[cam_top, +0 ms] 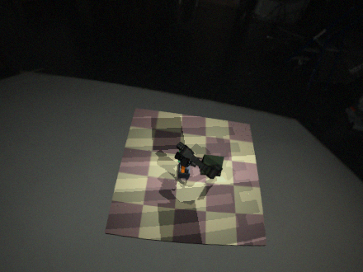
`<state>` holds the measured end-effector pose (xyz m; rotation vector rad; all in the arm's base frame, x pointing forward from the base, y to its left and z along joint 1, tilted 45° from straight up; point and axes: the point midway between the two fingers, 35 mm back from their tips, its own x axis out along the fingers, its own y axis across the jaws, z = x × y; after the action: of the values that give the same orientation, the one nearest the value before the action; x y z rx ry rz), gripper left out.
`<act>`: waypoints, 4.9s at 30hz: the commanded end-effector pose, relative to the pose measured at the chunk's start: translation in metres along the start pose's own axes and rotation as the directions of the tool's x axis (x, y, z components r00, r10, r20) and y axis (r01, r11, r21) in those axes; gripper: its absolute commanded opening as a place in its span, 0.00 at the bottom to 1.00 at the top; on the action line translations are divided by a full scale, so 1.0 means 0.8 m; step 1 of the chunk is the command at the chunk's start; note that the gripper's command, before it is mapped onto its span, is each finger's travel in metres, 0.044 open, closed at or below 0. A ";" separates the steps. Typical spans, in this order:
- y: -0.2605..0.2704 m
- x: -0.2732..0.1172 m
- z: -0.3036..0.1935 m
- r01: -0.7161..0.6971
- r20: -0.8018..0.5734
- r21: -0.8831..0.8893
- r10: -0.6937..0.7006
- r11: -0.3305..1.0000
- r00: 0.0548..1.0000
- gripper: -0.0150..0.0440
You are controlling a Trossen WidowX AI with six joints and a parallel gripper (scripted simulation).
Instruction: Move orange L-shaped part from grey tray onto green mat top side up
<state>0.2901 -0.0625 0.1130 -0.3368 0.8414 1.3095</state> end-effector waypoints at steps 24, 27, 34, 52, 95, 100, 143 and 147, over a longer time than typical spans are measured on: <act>-0.013 0.044 -0.021 0.010 -0.010 -0.326 -0.014 0.945 1.000 0.73; -0.014 0.050 -0.021 0.010 -0.010 -0.326 -0.014 0.945 1.000 0.73; -0.014 0.064 -0.021 0.010 -0.010 -0.326 -0.014 0.945 1.000 0.73; -0.014 0.089 -0.021 0.009 -0.013 -0.332 -0.014 0.943 1.000 0.64; -0.013 0.049 -0.021 0.010 -0.010 -0.327 -0.014 0.945 1.000 0.25; -0.013 0.039 -0.021 0.010 -0.010 -0.327 -0.014 0.945 1.000 0.25; -0.020 -0.018 -0.056 0.009 -0.012 -0.326 -0.014 0.945 1.000 0.25; -0.027 -0.018 -0.082 0.009 -0.013 -0.326 -0.015 0.945 1.000 0.25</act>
<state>0.2884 -0.1099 0.0841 -0.6055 0.6308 1.4406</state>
